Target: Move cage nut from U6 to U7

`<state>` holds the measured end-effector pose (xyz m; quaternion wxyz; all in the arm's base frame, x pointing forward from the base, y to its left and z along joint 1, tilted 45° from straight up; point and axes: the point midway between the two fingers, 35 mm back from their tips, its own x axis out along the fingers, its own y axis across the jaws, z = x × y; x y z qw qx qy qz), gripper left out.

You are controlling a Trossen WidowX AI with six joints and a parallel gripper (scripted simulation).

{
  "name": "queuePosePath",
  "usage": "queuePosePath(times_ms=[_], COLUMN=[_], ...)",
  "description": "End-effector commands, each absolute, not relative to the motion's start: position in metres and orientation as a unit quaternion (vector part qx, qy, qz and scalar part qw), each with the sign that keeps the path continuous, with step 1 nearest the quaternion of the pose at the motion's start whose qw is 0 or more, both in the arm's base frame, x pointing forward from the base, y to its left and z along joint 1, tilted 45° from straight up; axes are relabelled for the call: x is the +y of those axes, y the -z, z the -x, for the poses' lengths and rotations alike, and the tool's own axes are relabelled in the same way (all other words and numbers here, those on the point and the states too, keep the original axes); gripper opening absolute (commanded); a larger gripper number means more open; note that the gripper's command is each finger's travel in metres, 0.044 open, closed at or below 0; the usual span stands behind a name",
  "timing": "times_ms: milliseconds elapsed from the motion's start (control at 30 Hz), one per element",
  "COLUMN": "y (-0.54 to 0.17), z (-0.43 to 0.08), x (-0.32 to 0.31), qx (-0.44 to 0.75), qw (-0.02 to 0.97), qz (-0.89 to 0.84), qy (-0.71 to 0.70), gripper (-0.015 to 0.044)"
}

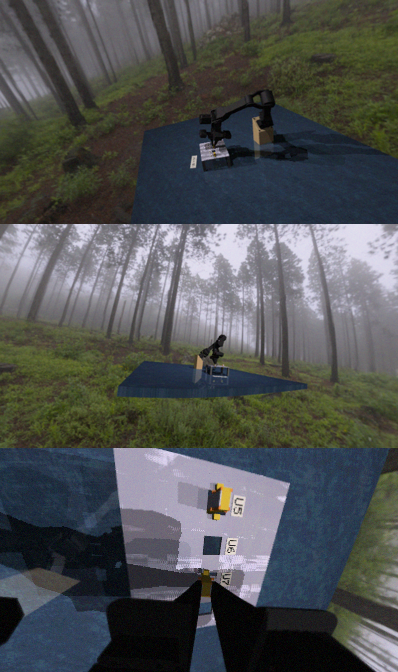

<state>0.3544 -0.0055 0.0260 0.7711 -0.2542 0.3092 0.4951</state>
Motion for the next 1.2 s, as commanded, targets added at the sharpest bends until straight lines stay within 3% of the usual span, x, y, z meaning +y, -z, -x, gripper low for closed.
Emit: queuePosePath(times_ms=[0,1167], y=[-0.0270,-0.0267], z=[-0.3556,-0.3581], x=[-0.0057,-0.0060], qx=[0.307,0.313], qw=[0.770,0.757], qz=[0.255,0.248], qy=[-0.498,-0.517], gripper=[0.0025,0.0025])
